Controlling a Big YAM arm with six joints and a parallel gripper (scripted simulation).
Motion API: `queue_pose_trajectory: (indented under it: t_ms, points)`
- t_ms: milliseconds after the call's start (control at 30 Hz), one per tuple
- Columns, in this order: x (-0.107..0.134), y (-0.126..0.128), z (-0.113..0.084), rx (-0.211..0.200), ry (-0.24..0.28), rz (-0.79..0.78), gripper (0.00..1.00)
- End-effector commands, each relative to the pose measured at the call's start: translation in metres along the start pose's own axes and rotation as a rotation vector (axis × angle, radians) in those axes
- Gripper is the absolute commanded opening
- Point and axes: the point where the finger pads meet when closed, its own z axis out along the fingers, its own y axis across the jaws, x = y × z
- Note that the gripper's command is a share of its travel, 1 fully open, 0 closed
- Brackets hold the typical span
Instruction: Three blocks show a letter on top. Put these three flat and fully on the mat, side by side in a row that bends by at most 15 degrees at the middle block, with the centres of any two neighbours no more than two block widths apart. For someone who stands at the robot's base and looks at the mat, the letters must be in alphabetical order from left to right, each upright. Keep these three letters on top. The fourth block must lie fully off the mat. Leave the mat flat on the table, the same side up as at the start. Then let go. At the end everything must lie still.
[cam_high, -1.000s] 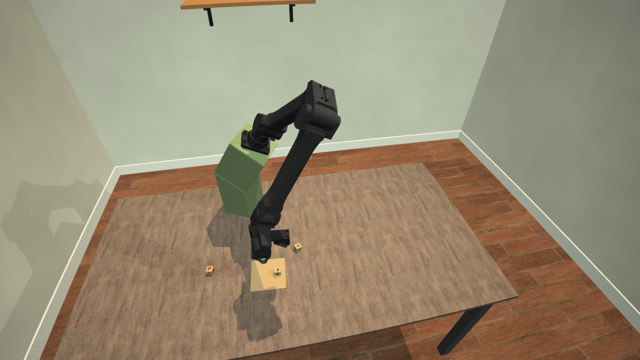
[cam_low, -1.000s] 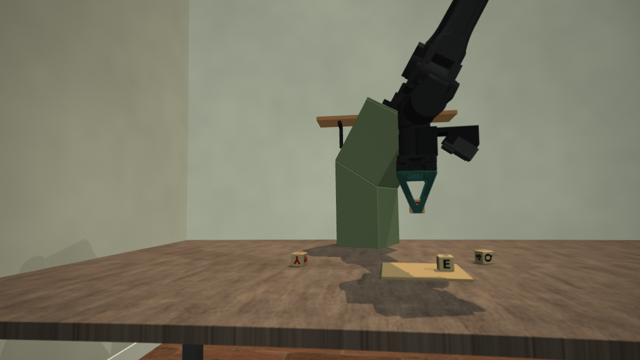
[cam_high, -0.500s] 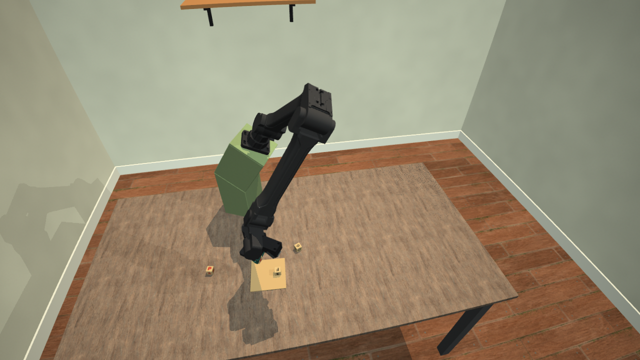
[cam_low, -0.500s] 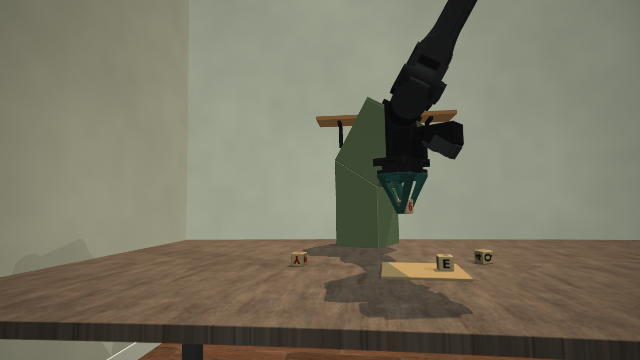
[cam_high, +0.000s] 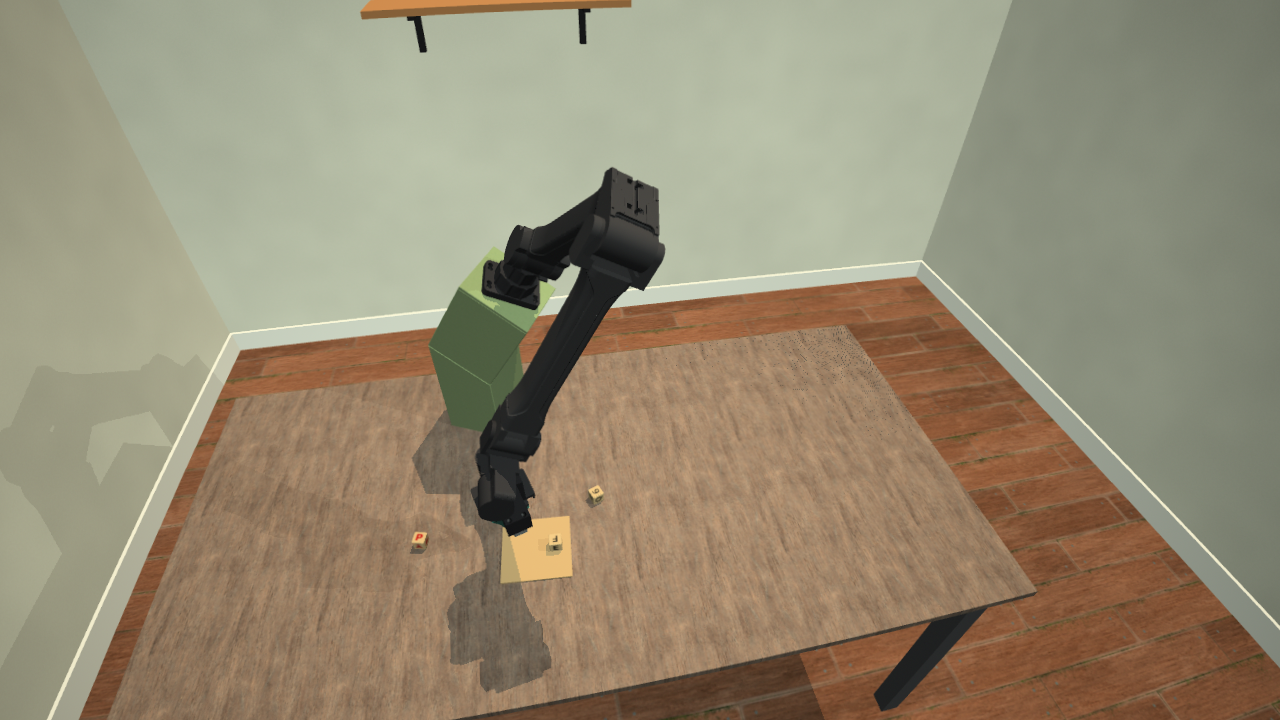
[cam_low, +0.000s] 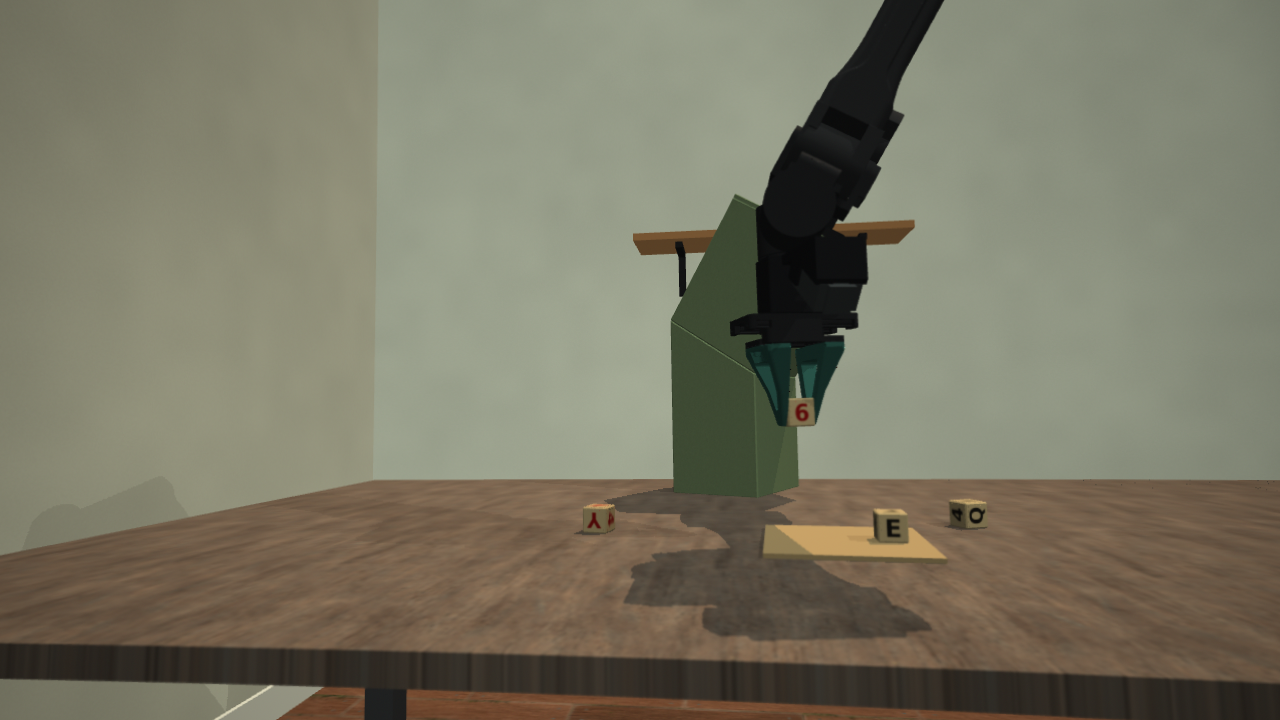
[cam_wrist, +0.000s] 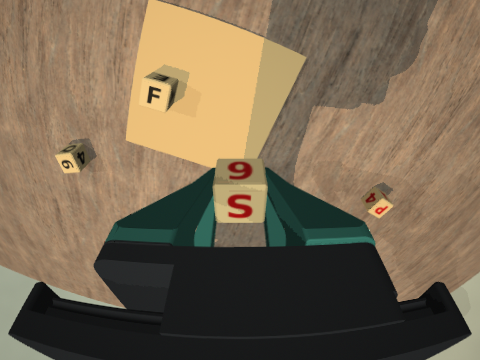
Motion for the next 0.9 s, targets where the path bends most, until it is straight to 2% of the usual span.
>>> queue_pose_trajectory:
  t_ms: [0,67,367,467,567,867]
  points:
    - [-0.007,-0.007,-0.007,0.023,-0.03,0.277,0.2]
    - [-0.007,-0.007,-0.007,0.027,-0.035,0.334,0.2]
    - [-0.006,-0.006,-0.006,0.025,-0.033,0.334,0.2]
    - [0.003,-0.002,0.005,0.019,-0.008,0.334,0.2]
    - [-0.004,-0.002,0.011,0.019,-0.016,0.324,0.2]
    - [-0.004,-0.003,0.037,0.02,-0.016,0.324,0.2]
